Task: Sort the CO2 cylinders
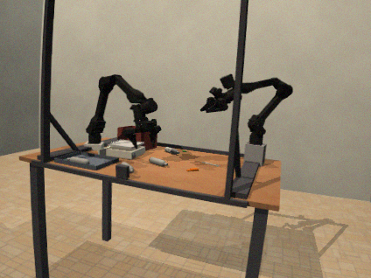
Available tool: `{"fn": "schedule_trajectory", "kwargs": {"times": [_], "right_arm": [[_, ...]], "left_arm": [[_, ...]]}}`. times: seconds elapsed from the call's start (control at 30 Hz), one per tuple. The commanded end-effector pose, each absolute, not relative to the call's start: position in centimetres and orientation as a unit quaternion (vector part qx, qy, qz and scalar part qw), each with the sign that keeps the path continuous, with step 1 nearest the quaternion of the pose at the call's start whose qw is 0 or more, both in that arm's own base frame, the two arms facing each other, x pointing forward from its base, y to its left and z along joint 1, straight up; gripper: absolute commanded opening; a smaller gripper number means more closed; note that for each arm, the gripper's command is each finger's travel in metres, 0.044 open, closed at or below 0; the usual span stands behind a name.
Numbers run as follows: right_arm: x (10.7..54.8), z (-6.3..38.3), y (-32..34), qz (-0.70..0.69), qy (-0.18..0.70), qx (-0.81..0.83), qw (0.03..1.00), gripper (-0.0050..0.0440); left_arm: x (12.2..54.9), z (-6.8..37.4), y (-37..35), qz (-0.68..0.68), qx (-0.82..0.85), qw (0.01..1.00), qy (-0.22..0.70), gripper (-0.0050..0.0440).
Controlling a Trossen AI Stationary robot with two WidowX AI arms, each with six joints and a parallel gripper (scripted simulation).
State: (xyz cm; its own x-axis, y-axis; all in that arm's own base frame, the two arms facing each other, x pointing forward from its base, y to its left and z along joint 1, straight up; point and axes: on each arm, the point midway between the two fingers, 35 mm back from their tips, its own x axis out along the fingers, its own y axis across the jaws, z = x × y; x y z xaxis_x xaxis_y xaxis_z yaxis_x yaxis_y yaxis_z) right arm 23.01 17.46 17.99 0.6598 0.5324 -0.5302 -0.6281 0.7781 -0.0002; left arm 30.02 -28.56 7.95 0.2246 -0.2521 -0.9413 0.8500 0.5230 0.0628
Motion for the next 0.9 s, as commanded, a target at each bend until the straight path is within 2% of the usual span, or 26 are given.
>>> {"fn": "schedule_trajectory", "kwargs": {"times": [0.0,0.3,0.77,0.87], "right_arm": [[23.1,18.5,17.5,0.321,0.253,-0.09,0.908,0.044],[23.1,18.5,17.5,0.321,0.253,-0.09,0.908,0.044],[23.1,18.5,17.5,0.321,0.253,-0.09,0.908,0.044],[23.1,18.5,17.5,0.321,0.253,-0.09,0.908,0.044]], "left_arm": [[32.2,8.9,-28.8,-0.334,0.252,0.754,0.506,0.044],[34.6,9.0,-28.3,-0.27,0.185,0.783,0.529,0.044],[34.6,8.9,-28.4,-0.27,0.182,0.783,0.531,0.044],[34.7,8.9,-28.5,-0.271,0.185,0.781,0.532,0.0368]]}}
